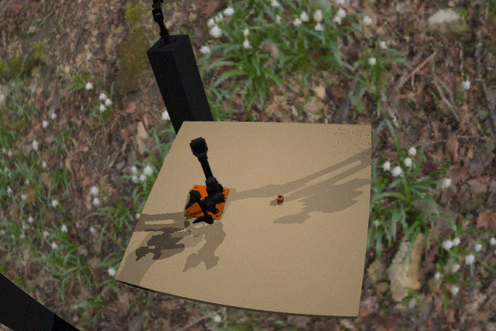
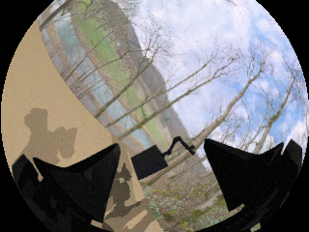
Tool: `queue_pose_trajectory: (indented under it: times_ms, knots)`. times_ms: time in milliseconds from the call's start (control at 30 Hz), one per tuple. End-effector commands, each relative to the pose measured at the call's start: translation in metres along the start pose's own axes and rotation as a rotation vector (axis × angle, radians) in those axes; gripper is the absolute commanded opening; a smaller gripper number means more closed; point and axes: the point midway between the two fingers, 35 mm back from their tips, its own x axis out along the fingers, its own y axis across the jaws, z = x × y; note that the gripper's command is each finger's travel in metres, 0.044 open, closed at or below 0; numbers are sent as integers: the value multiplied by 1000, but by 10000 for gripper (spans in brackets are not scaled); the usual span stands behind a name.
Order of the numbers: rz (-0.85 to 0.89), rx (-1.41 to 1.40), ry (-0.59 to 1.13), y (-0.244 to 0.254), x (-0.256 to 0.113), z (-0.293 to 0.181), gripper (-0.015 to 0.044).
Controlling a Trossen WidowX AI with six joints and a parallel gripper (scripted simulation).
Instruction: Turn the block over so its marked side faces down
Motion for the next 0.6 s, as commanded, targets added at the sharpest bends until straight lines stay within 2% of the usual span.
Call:
queue_pose_trajectory:
  times_ms: [0, 233, 333, 567]
  knots:
    - [7, 0, -7, 1, 0, 3, 426]
    - [298, 16, -251, 56, -14, 98, 440]
    - [450, 24, -346, 80, -34, 137, 440]
    - [739, 43, -472, 115, -87, 191, 440]
